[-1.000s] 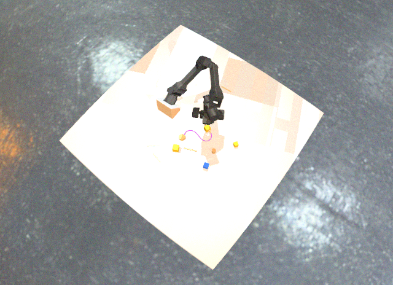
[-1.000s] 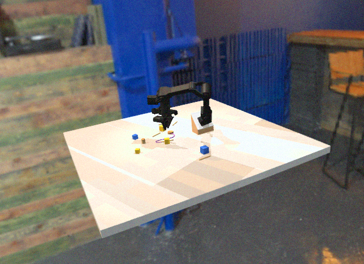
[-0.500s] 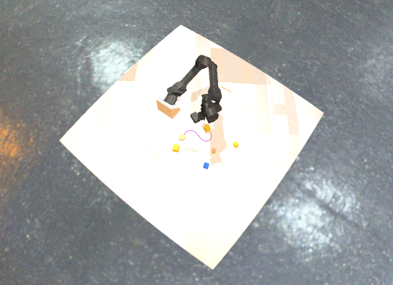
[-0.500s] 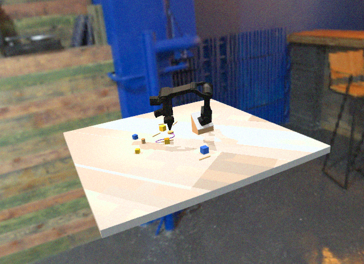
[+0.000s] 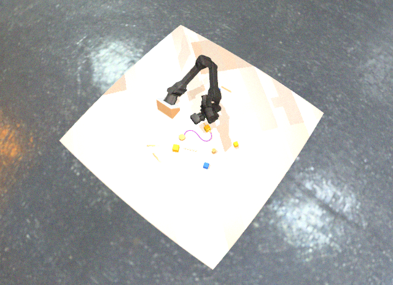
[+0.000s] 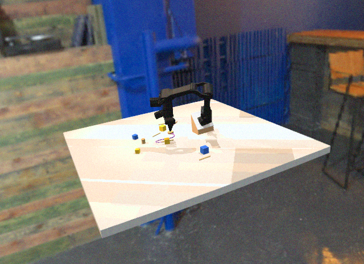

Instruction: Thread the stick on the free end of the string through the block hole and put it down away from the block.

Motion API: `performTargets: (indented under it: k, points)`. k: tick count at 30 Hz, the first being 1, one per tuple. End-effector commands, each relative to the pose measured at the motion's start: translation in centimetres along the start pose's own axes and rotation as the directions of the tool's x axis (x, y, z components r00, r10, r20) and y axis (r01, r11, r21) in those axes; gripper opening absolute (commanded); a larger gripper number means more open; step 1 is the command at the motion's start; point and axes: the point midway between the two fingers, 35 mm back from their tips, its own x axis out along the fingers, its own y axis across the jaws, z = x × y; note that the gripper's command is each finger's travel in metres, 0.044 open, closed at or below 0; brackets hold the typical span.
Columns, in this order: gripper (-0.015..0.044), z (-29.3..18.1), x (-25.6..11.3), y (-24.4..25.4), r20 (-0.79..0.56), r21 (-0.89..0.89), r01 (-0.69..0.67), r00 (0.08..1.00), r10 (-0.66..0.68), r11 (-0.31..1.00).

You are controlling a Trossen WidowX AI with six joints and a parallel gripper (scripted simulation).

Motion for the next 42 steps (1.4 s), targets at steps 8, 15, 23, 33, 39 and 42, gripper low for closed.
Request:
performTargets:
  k: [8, 15, 23, 33, 39, 42]
  points:
    - [0.0125, -0.1, 2.1, 0.0, -0.009, 0.007, -0.001, 1.000, 0.001, 1.000]
    - [0.0125, -0.1, 3.3, 0.0, -0.008, 0.007, -0.001, 1.000, 0.001, 1.000]
    - [0.0125, -0.2, 4.6, 0.0, -0.009, 0.007, -0.002, 1.000, 0.002, 1.000]
    - [0.0125, -0.3, 6.2, 0.0, -0.010, 0.006, -0.005, 1.000, 0.005, 1.000]
    - [0.0125, -0.5, 7.2, 0.1, -0.012, 0.005, -0.007, 1.000, 0.008, 1.000]
    - [0.0125, -0.5, 7.5, 0.1, -0.012, 0.005, -0.008, 1.000, 0.008, 1.000]
